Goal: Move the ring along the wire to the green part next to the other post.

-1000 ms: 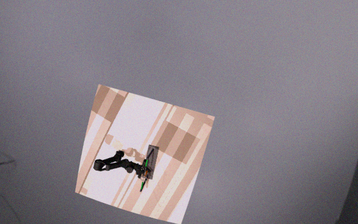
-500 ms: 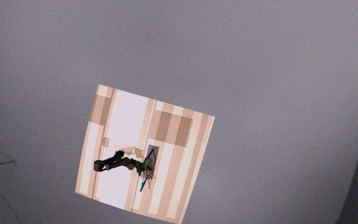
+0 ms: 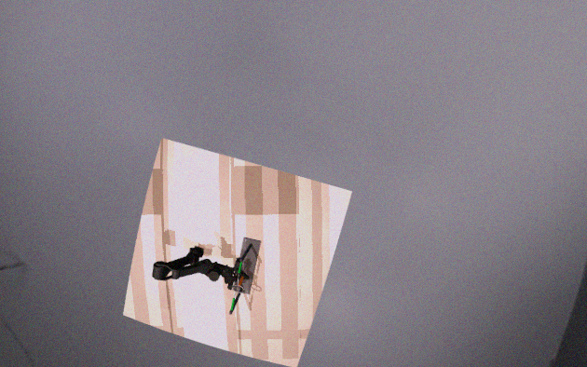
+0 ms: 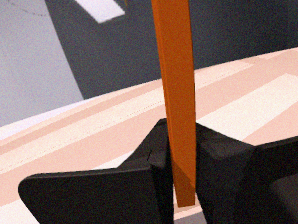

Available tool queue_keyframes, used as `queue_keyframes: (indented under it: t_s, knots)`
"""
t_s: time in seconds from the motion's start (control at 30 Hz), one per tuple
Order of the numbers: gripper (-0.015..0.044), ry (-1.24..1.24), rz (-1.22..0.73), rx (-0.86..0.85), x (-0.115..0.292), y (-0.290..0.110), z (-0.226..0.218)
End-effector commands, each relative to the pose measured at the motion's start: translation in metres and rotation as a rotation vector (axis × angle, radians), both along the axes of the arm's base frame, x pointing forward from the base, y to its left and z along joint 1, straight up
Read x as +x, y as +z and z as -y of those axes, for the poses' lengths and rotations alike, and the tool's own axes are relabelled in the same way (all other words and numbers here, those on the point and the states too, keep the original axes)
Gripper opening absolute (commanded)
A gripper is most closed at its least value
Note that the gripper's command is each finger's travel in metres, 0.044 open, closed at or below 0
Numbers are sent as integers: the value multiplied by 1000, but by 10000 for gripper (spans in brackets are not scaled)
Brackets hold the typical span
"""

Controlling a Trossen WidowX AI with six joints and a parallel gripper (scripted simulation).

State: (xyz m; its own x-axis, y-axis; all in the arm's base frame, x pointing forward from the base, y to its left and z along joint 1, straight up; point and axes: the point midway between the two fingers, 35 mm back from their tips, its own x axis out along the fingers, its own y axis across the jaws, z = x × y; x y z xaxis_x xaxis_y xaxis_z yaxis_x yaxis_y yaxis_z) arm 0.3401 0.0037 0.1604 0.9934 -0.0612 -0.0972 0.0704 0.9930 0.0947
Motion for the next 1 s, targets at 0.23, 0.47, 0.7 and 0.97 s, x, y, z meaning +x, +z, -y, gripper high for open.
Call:
queue_keyframes:
  t_s: [0.23,0.47,0.7,0.97]
  knots:
    - [-150,169,-43,-134,-8,2,6]
    - [-150,259,-37,-208,-8,2,8]
    - [-150,308,-33,-247,-9,1,6]
    - [-150,318,-32,-253,-11,0,-1]
